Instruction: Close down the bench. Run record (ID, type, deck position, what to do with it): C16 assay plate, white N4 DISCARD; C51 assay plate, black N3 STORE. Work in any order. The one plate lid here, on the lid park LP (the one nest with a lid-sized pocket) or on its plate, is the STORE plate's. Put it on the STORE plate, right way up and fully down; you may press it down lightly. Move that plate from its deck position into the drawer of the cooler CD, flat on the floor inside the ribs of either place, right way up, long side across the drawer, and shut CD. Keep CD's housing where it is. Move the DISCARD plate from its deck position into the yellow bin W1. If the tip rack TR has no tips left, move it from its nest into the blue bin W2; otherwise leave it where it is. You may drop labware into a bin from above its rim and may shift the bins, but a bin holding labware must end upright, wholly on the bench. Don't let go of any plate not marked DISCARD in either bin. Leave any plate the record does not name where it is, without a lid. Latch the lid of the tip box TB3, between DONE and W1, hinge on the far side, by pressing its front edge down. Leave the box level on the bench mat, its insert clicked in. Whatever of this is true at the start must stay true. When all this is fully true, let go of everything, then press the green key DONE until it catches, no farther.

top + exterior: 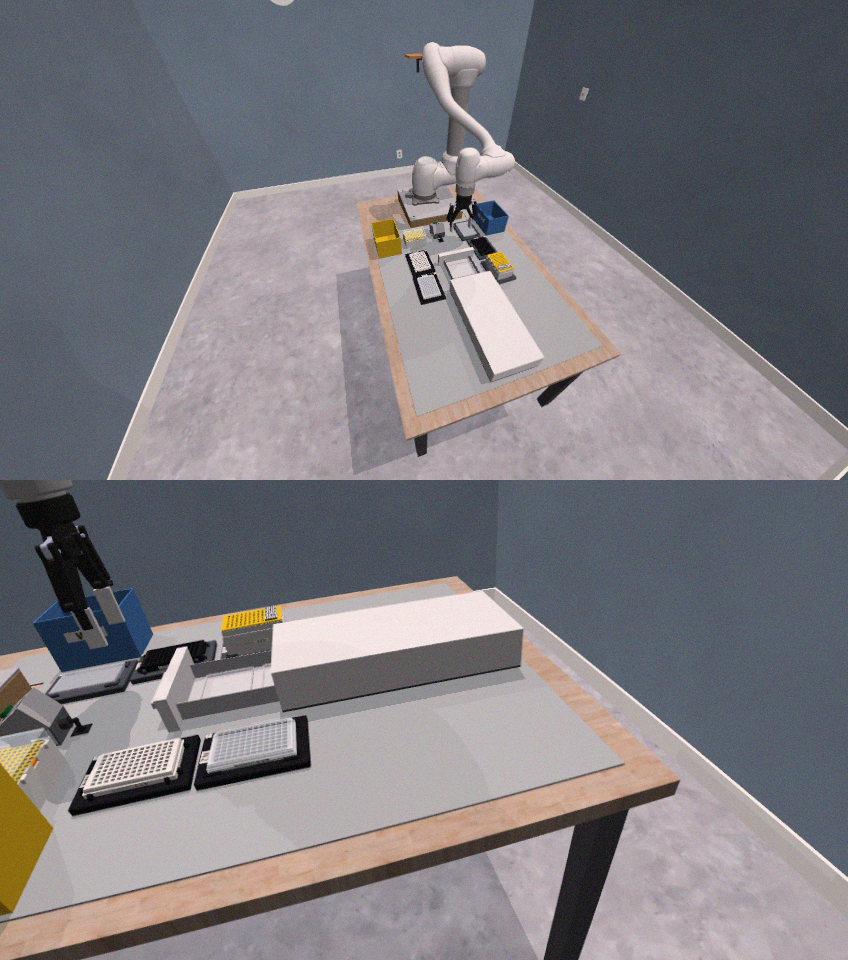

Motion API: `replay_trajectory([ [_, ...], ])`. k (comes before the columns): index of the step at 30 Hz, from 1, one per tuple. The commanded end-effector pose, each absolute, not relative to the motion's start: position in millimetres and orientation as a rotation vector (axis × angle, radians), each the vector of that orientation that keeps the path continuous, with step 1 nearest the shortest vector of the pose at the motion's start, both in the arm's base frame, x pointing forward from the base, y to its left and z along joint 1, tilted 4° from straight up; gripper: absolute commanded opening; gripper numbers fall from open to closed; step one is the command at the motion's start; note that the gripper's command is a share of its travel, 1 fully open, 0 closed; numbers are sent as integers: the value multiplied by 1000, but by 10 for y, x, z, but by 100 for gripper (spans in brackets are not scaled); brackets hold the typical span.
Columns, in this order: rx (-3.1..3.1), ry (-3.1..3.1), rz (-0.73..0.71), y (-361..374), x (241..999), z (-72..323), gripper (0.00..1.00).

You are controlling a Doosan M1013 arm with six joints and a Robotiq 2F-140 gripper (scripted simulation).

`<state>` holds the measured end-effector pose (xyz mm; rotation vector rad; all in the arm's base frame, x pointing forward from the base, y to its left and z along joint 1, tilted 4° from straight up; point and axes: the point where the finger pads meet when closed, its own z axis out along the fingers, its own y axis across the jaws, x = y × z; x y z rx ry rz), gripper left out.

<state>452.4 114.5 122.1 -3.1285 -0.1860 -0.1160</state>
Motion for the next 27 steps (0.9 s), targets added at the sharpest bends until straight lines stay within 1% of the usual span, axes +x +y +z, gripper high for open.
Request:
replay_trajectory([
  [1,-3129,-186,-116,1226,4402,1220,66],
  [27,-3129,-186,-116,1750,3598,1199,66],
])
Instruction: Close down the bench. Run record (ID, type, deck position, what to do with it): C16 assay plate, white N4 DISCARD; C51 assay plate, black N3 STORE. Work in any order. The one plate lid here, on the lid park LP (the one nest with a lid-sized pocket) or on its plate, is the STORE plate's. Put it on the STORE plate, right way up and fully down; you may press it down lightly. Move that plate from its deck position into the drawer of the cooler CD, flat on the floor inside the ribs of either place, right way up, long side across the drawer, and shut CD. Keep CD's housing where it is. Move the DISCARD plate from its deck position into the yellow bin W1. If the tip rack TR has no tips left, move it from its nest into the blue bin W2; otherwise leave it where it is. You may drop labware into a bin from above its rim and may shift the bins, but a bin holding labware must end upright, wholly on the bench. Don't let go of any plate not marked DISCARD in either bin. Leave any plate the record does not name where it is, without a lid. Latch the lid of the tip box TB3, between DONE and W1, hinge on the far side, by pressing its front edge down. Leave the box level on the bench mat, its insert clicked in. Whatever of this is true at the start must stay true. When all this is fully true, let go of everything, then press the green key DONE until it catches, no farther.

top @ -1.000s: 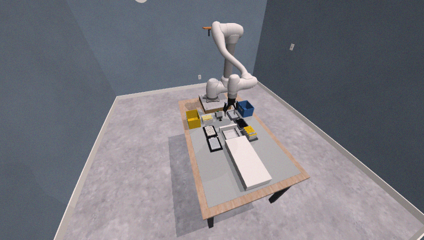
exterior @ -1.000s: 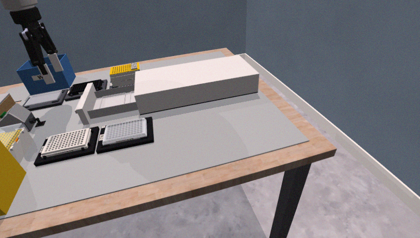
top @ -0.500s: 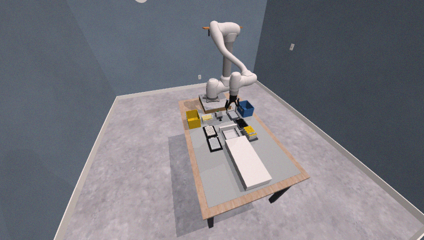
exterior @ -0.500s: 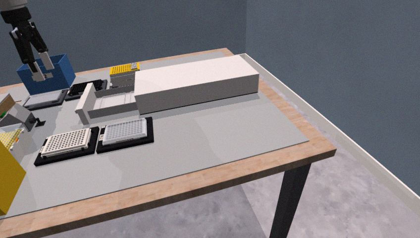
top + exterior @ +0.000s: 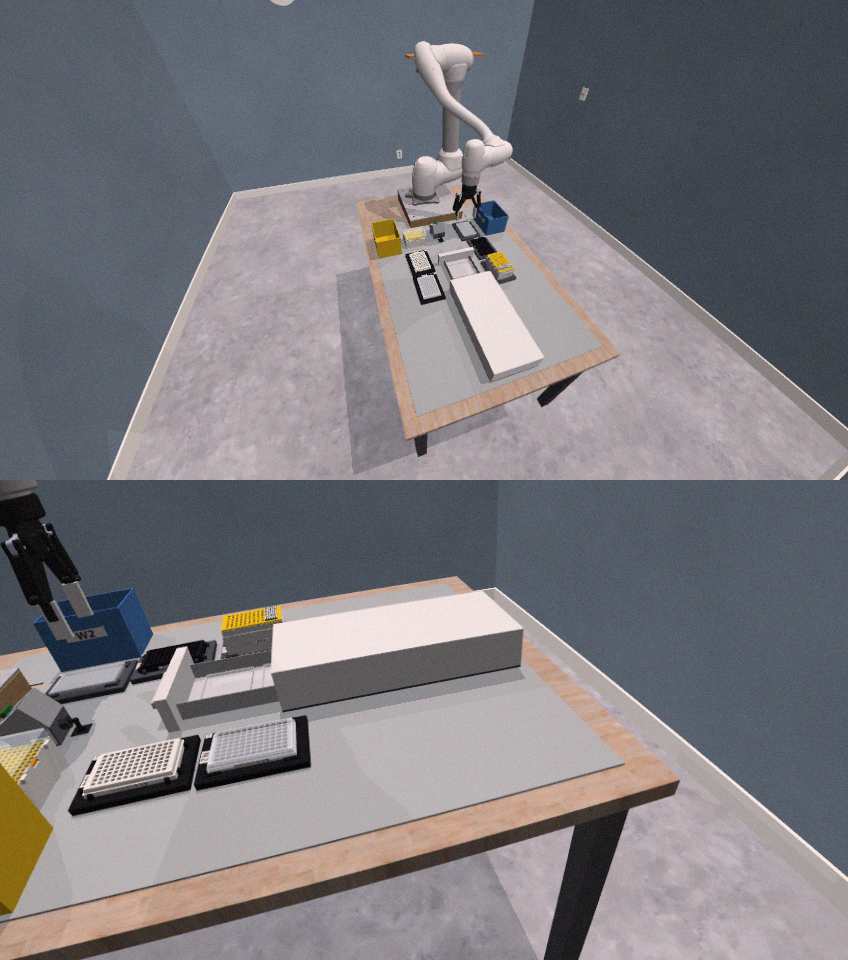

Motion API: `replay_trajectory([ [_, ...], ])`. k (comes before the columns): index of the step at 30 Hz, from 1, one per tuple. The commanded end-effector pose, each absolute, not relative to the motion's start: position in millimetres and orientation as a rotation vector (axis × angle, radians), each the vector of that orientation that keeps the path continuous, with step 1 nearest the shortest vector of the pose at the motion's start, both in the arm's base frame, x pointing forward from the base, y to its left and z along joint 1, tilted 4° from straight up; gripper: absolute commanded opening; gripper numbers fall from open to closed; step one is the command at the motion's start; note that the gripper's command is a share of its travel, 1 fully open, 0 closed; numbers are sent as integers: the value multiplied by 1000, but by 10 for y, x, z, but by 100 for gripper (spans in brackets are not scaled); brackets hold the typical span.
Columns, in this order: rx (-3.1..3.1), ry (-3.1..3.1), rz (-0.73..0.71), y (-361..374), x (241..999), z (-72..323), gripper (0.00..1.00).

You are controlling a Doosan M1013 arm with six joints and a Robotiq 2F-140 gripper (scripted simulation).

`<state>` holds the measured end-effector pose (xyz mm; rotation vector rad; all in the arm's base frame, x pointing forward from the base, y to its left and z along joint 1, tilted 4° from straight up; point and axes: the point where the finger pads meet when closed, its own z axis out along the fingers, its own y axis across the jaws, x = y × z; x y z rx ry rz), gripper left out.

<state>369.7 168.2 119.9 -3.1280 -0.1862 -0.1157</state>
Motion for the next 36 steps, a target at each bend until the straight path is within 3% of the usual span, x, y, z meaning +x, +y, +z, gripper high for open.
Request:
replay_trajectory([
  [1,-3129,-186,-116,1750,3598,1199,66],
  [15,-3129,-186,-116,2029,3171,1188,66],
  [36,-3129,-186,-116,2030,3180,1068,66],
])
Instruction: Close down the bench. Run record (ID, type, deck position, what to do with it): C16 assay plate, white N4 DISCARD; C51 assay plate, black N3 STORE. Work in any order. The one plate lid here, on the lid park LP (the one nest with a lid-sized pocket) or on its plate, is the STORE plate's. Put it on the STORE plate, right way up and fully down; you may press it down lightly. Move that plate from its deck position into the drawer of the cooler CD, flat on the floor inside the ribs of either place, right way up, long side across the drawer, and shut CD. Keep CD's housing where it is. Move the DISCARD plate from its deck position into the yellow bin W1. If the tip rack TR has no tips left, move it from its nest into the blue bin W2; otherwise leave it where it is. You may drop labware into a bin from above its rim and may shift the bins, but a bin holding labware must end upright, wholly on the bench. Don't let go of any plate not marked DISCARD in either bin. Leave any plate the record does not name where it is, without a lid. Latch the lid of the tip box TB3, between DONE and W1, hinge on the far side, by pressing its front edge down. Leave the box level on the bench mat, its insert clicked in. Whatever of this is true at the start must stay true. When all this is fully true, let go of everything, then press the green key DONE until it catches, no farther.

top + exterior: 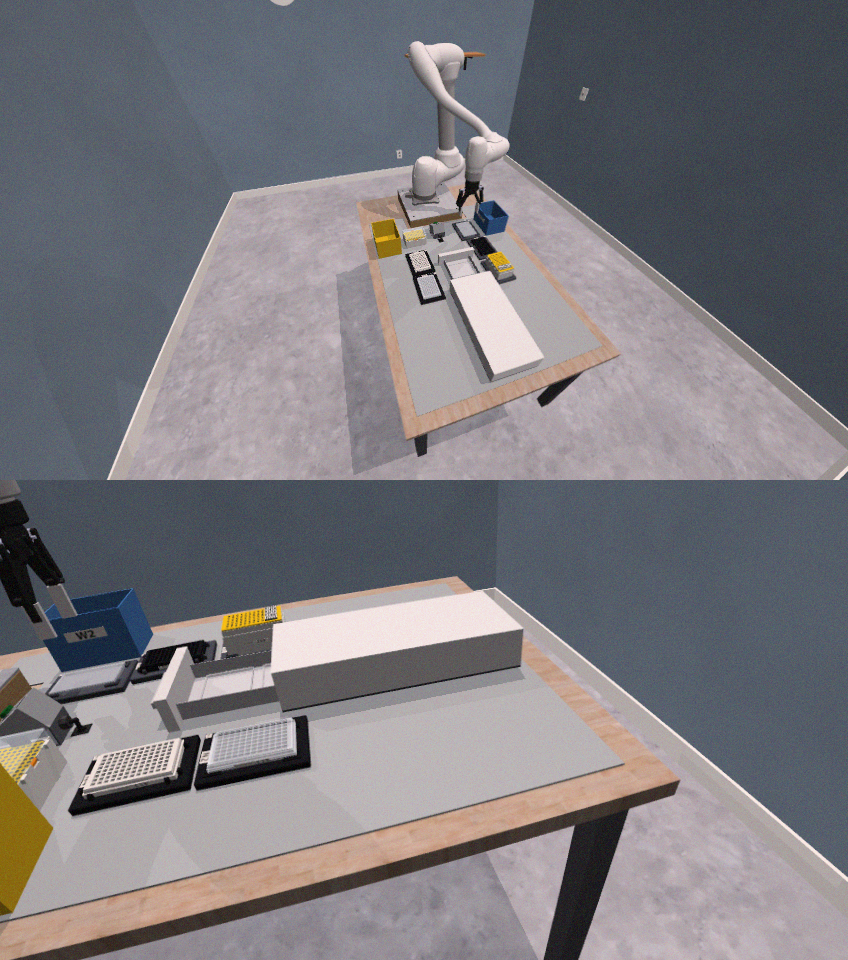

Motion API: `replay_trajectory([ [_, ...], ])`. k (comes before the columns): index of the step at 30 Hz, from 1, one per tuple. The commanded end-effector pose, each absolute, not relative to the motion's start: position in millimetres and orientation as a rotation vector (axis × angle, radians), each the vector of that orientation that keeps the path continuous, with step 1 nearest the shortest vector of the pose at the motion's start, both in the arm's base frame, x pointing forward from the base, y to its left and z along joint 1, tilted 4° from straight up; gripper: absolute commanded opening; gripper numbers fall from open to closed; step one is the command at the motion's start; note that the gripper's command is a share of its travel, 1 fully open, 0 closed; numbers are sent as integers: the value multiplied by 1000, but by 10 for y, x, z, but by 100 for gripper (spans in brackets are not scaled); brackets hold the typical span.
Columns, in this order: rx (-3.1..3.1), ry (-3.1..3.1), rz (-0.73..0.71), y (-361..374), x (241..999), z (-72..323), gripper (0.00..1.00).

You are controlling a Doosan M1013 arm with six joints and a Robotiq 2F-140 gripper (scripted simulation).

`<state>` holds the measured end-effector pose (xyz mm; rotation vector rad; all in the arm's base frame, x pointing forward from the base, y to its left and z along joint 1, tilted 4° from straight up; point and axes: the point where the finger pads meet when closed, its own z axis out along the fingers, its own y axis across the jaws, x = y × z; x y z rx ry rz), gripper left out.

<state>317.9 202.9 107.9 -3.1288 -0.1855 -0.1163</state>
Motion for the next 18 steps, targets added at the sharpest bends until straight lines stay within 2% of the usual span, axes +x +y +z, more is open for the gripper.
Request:
replay_trajectory([
  [1,-3129,-186,-116,2030,3181,1055,66],
  [18,-3129,-186,-116,2032,3196,855,66],
])
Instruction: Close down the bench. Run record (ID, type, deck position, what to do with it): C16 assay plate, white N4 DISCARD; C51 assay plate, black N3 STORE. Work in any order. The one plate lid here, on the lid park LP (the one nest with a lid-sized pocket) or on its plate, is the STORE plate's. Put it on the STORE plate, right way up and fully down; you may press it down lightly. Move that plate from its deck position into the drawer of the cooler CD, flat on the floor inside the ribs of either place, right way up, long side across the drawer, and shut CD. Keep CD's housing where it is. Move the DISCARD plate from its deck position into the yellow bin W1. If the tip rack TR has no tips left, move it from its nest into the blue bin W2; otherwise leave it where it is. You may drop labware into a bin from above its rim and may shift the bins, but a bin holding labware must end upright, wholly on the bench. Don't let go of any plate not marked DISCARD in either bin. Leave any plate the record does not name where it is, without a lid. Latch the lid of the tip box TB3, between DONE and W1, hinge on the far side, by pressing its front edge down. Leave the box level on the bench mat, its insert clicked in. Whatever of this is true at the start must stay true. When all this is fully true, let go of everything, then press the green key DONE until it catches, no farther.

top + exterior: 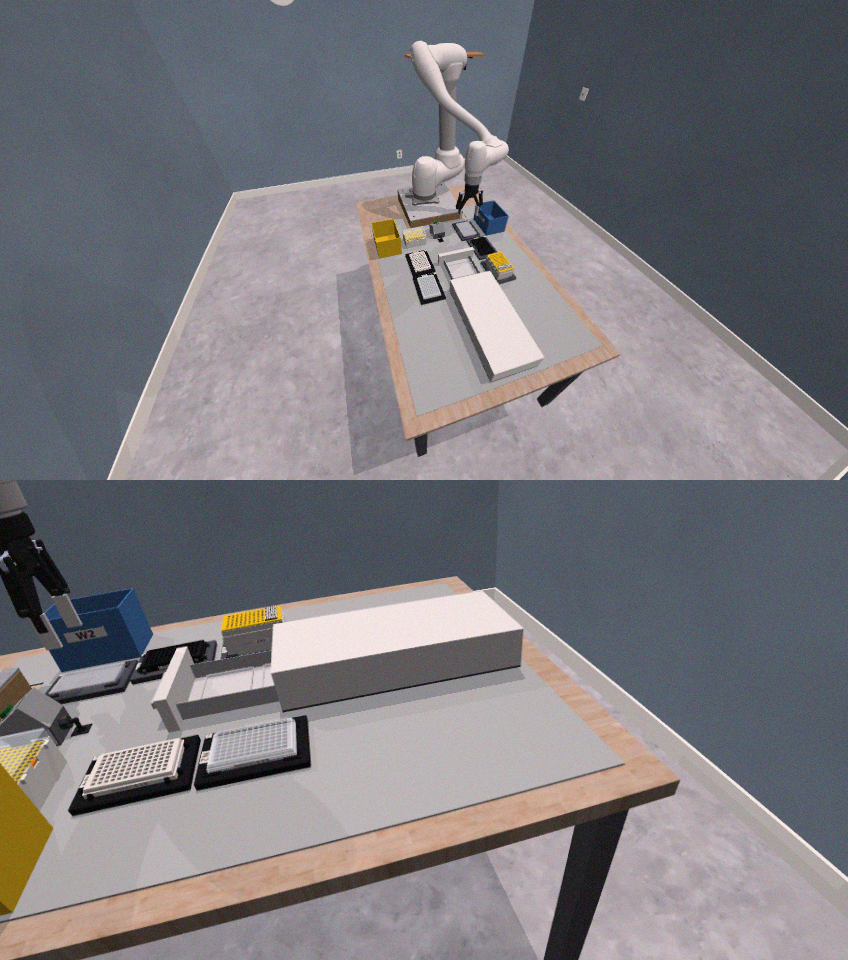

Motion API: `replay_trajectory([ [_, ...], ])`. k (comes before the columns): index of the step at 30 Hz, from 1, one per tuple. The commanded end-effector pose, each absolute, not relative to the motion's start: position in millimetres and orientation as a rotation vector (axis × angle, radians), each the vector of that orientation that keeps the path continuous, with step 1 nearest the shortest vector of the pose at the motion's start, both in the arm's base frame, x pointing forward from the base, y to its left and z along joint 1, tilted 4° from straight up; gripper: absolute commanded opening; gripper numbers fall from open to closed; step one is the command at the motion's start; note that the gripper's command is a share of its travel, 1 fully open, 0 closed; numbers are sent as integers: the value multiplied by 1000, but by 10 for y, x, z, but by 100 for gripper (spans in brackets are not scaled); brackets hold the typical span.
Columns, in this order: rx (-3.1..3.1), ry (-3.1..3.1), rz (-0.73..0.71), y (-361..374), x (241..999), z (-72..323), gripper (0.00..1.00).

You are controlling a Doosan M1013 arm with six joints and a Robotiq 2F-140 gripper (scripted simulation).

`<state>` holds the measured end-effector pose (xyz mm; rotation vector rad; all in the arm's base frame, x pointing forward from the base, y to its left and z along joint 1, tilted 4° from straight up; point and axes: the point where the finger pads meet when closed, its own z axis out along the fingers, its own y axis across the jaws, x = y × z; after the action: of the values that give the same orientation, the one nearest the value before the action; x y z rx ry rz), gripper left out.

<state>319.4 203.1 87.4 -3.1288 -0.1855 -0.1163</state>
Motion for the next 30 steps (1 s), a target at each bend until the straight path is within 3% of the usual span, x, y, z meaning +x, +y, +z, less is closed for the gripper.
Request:
replay_trajectory([
  [1,-3129,-186,-116,2032,3197,842,66],
  [30,-3129,-186,-116,2035,3223,483,66],
])
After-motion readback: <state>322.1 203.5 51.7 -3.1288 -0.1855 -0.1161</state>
